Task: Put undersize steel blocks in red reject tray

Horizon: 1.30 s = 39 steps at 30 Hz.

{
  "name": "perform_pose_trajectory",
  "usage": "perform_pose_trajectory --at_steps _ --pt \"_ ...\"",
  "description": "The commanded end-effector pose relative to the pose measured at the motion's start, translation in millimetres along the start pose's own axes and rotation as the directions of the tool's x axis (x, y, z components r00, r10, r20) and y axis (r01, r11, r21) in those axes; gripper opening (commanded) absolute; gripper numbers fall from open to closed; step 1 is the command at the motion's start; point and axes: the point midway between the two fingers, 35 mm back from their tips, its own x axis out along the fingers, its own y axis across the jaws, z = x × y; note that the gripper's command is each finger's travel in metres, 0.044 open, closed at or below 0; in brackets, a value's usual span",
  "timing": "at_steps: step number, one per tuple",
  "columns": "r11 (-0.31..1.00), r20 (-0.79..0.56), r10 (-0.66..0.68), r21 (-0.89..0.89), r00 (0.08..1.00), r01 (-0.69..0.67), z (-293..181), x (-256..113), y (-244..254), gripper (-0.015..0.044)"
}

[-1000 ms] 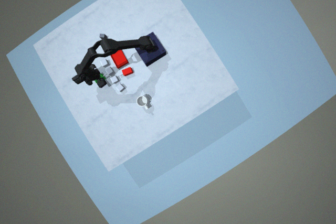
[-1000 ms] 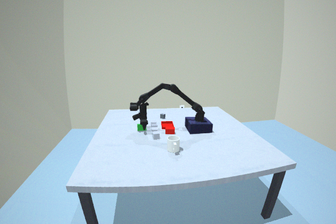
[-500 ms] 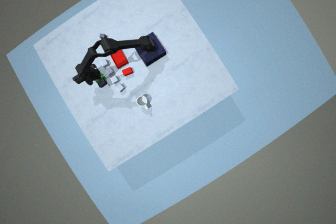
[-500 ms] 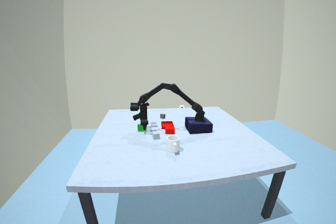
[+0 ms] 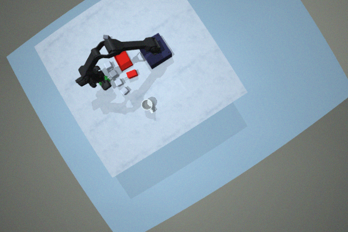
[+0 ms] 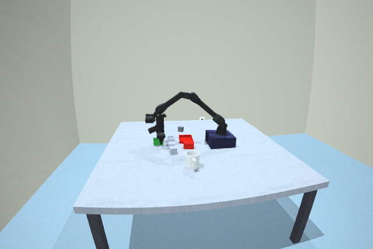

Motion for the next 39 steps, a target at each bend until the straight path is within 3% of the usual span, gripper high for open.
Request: perform_pose_trajectory --at_steps 1,39 --pt "1.0 0.003 -0.006 -0.003 1.0 0.006 -1.8 -1.8 -0.9 0.0" --pt "1.0 0.003 -0.006 -0.003 1.0 0.006 -11.6 -0.2 -0.9 0.0"
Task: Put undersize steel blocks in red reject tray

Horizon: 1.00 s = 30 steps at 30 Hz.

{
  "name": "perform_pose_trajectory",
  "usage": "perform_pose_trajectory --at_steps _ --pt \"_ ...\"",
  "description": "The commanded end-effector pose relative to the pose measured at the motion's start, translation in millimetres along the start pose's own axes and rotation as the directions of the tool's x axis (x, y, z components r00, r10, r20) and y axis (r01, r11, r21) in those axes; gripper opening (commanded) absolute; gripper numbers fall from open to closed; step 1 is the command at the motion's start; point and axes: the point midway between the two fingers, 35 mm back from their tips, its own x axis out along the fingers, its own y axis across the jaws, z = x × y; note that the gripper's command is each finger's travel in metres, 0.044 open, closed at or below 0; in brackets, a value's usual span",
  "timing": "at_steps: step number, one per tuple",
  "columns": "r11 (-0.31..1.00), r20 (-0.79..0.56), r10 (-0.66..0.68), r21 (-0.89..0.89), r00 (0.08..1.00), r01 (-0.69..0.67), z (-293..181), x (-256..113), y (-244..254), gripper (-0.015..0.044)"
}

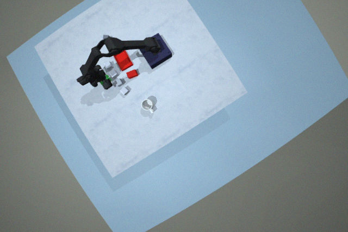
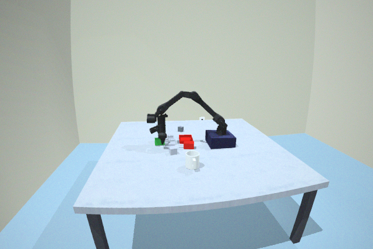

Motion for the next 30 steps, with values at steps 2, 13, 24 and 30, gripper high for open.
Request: perform_pose_trajectory --at_steps 2,13,24,30 --pt "1.0 0.001 -0.005 -0.005 1.0 0.005 -2.0 -1.0 -0.9 0.0" --pt "1.0 0.001 -0.005 -0.005 1.0 0.005 -4.6 -1.0 -0.9 0.0" --pt "1.0 0.001 -0.005 -0.005 1.0 0.005 -7.2 -0.9 -1.0 0.0" --pt "1.0 0.001 -0.005 -0.005 1.0 0.005 -8.6 -0.7 -1.0 0.0"
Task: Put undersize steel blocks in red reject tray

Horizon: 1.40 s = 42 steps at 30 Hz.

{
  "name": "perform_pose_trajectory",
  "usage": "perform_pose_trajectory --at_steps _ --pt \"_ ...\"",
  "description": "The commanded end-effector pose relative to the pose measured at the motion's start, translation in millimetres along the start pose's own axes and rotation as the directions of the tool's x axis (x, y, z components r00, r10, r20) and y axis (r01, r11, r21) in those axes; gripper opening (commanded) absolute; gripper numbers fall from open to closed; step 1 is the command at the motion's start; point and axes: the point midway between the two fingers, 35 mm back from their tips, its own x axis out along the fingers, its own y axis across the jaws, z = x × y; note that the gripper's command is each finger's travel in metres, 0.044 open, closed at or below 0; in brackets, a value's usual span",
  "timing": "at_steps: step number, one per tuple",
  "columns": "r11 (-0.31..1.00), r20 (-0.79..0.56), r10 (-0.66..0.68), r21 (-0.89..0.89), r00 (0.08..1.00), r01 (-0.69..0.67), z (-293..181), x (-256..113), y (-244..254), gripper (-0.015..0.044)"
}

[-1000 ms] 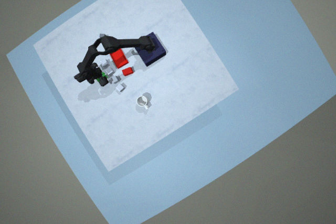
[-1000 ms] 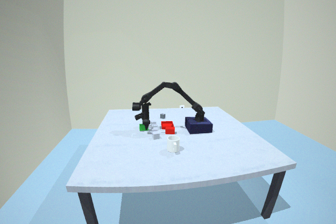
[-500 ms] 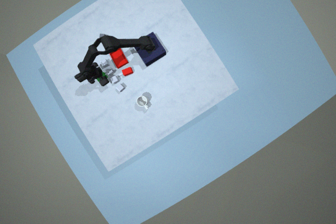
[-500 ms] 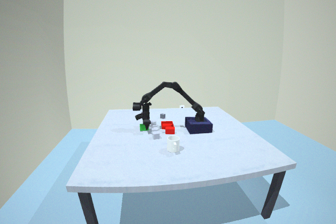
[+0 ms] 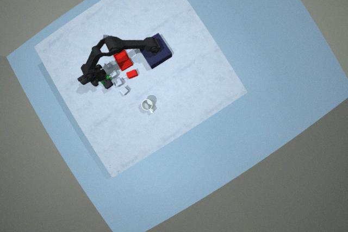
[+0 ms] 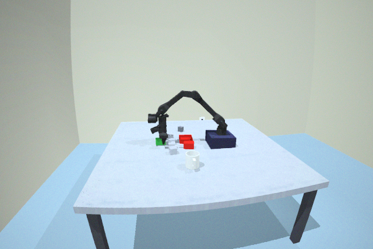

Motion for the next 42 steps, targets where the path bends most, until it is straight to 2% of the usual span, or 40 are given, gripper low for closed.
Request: perform_pose_trajectory --at_steps 1,42 --pt "1.0 0.001 -0.006 -0.005 1.0 0.006 -1.8 -1.0 -0.9 0.0" --pt "1.0 0.001 -0.006 -0.005 1.0 0.006 -11.4 -0.5 -1.0 0.0"
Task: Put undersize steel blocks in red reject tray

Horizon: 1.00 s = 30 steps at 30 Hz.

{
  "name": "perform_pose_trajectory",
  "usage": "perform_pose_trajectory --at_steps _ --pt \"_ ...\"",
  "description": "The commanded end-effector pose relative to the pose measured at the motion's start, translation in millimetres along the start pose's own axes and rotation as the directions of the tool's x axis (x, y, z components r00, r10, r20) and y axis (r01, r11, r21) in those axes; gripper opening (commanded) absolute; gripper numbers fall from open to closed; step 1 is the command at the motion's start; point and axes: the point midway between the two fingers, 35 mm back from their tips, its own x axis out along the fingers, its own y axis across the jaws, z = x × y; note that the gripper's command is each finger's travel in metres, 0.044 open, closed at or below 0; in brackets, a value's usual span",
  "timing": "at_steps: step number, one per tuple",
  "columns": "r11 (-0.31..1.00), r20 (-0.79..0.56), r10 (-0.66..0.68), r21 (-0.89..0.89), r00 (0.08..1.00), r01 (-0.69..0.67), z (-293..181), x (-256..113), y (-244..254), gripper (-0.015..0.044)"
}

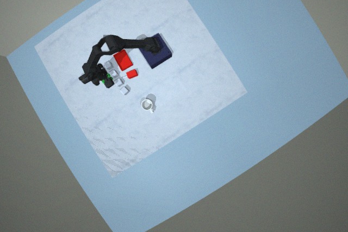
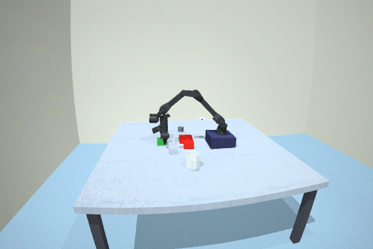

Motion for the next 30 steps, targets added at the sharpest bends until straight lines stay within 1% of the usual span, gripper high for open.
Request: perform_pose_trajectory --at_steps 1,30 --pt "1.0 0.001 -0.006 -0.005 1.0 0.006 -1.8 -1.0 -0.9 0.0" --pt "1.0 0.001 -0.006 -0.005 1.0 0.006 -8.5 -0.7 -1.0 0.0"
